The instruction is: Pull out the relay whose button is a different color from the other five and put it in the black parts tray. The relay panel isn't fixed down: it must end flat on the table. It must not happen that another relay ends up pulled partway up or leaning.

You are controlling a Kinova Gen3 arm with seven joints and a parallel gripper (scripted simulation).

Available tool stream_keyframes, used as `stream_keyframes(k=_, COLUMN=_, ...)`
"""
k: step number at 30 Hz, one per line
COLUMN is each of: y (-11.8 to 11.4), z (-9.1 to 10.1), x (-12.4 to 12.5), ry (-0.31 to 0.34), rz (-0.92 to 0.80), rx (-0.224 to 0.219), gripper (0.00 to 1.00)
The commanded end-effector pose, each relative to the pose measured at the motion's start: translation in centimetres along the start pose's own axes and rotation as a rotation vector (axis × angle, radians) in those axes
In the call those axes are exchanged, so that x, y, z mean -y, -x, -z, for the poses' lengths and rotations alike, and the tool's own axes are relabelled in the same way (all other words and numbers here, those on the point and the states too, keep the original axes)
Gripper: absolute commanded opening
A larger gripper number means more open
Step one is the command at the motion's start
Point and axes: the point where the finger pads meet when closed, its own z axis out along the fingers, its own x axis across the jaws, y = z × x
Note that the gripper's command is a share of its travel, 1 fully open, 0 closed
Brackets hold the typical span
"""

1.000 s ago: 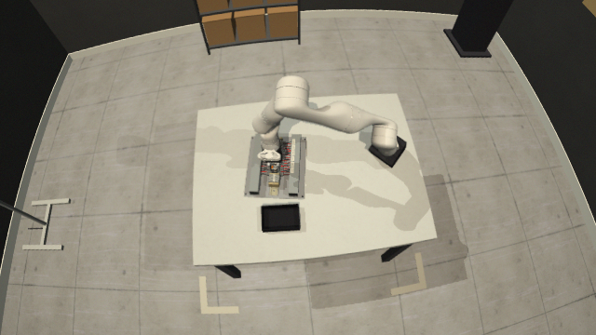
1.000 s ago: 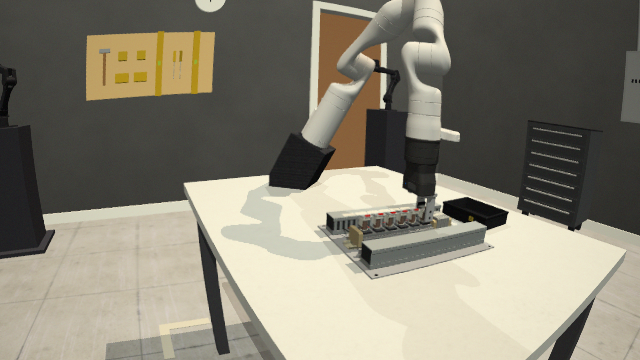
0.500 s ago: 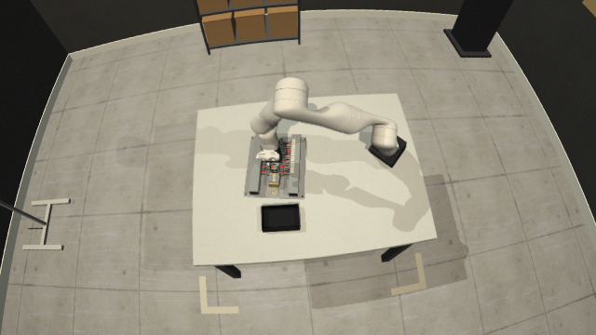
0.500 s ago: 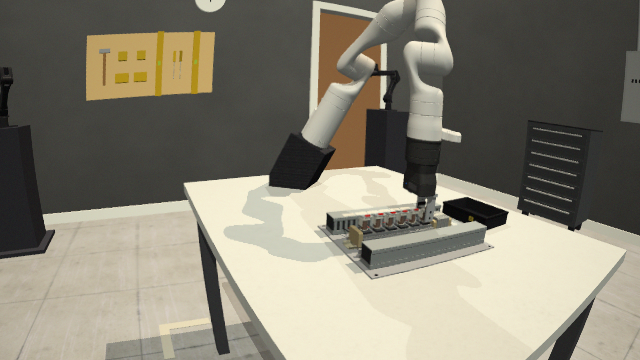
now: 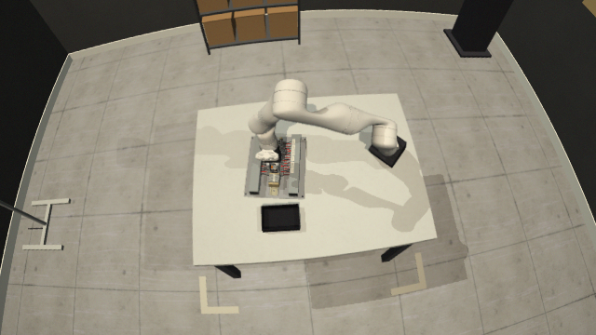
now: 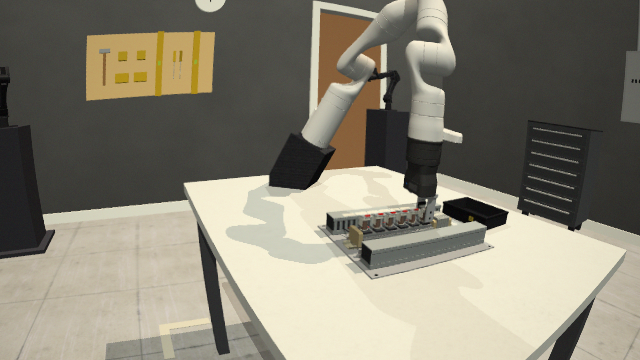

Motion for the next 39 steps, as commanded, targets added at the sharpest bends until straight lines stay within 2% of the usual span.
stream_keyframes(k=1, y=-0.09, z=0.07, x=-0.01, ry=0.0, rz=0.0, rx=0.009, gripper=0.0)
stream_keyframes(k=22, y=-0.18, z=0.09, x=-0.02, ry=0.001, rz=0.0, rx=0.04, gripper=0.0)
stream_keyframes(k=39, y=-0.1, z=0.1, x=-0.02, ry=0.001, rz=0.0, rx=0.012, gripper=0.0)
